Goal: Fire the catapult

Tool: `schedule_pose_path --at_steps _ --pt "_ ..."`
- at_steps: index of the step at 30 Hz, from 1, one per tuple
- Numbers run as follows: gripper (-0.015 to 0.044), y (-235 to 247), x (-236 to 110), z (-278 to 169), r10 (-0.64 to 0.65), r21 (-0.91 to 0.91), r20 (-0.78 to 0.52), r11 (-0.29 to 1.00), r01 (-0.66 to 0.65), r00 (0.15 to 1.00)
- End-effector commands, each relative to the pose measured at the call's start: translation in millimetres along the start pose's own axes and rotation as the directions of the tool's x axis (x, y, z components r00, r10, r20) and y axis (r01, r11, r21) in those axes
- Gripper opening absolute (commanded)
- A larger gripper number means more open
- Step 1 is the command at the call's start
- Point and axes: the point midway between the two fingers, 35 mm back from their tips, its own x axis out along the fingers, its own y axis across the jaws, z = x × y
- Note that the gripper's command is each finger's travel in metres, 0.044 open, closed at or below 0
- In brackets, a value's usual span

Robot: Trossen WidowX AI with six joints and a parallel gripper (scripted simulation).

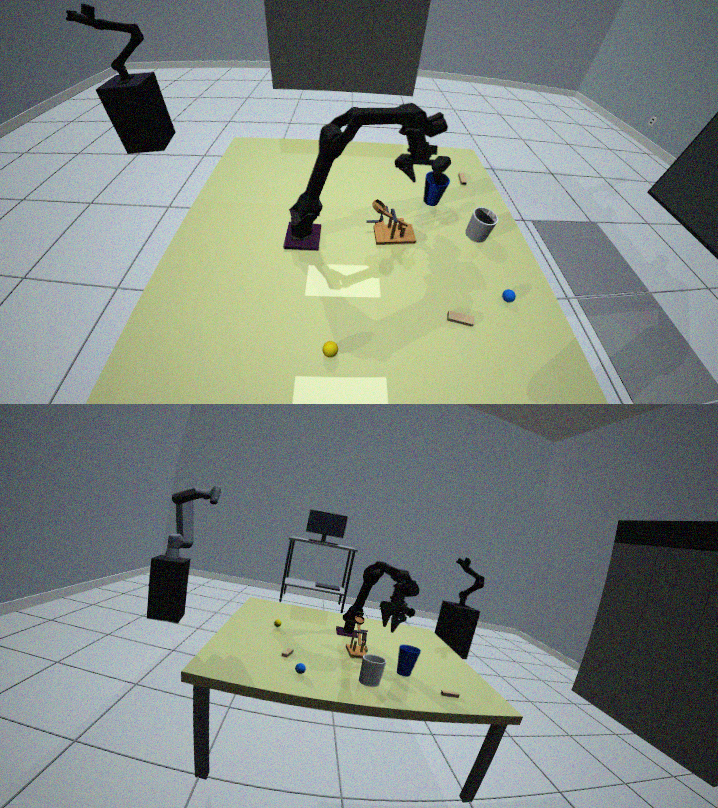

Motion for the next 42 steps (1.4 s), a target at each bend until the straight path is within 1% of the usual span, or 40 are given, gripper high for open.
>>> schedule_pose_path --at_steps 1,7,14,25,42 --pt "0.044 -23 -1 6 -0.005 0.11 0.053 0.994 0.0 0.999" --pt "0.044 -64 -5 14 -0.033 0.284 0.144 0.959 -0.009 0.989" --pt "0.044 -115 -12 17 -0.089 0.46 0.244 0.887 -0.035 0.966" --pt "0.044 -194 -30 8 -0.211 0.663 0.378 0.742 -0.104 0.901" --pt "0.044 -198 -32 7 -0.219 0.671 0.385 0.733 -0.109 0.897"
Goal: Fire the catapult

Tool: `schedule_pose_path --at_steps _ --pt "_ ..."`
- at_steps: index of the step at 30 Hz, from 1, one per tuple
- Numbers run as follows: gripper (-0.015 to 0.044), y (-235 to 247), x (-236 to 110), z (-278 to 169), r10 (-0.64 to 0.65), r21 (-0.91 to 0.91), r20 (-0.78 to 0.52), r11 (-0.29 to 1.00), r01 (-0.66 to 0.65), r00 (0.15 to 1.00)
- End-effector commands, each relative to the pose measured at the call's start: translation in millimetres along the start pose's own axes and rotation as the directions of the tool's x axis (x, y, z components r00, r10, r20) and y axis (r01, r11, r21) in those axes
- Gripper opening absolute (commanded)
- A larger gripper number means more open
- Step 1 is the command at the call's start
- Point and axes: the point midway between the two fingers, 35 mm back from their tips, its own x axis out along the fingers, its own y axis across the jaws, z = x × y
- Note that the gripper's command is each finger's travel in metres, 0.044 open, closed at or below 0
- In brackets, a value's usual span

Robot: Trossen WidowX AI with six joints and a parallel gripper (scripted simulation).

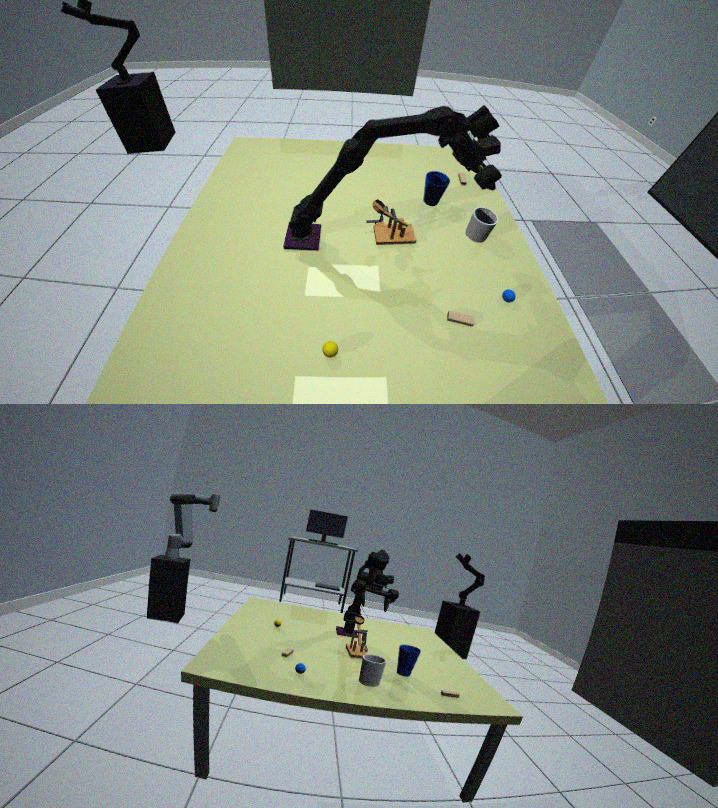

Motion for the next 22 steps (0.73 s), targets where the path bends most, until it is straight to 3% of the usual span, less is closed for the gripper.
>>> schedule_pose_path --at_steps 1,22 --pt "0.044 0.2 -0.8 1.6 0.003 0.005 0.006 1.0 -0.003 1.0" --pt "0.044 0.0 0.0 0.1 0.0 0.0 0.0 1.0 0.0 1.0"
